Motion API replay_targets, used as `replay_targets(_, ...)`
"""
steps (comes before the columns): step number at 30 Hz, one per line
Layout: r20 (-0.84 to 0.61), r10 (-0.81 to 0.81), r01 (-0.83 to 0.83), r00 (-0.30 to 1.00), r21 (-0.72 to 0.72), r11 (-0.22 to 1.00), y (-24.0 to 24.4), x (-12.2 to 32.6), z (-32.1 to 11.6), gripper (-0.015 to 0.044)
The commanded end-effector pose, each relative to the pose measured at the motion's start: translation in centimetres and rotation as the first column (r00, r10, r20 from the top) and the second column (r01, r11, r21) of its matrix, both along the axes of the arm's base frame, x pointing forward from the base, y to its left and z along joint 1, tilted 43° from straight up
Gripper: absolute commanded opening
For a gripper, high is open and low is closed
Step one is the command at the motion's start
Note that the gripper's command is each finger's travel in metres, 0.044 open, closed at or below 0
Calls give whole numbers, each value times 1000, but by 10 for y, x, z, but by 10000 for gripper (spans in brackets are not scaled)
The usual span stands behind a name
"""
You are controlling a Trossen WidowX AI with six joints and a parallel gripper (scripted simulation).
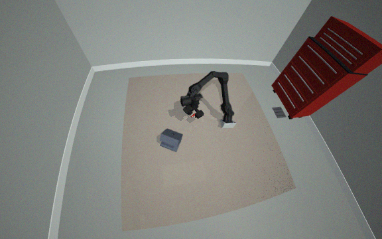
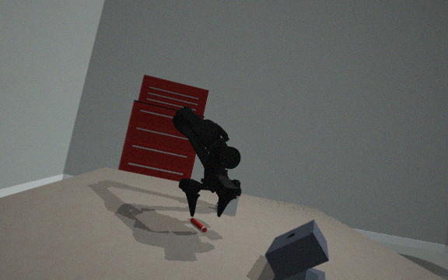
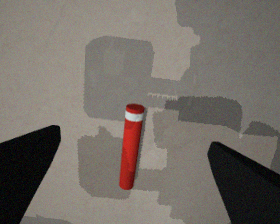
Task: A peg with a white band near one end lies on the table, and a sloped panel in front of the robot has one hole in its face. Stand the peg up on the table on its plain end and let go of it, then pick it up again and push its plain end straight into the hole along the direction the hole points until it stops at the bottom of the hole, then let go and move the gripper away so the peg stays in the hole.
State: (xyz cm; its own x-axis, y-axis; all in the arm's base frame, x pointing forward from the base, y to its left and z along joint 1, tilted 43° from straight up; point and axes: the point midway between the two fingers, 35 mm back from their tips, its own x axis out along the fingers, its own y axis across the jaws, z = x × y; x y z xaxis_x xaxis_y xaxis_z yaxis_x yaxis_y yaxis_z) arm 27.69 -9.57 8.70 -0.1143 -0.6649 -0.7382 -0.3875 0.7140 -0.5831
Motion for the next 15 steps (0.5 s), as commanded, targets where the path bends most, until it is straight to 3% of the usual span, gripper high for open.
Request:
replay_targets(1,-12,3,-3,1000,-4,1000,-5,-3,-7,440)
replay_targets(15,-13,3,-3,1000,-7,1000,-20,-8,-23,440)
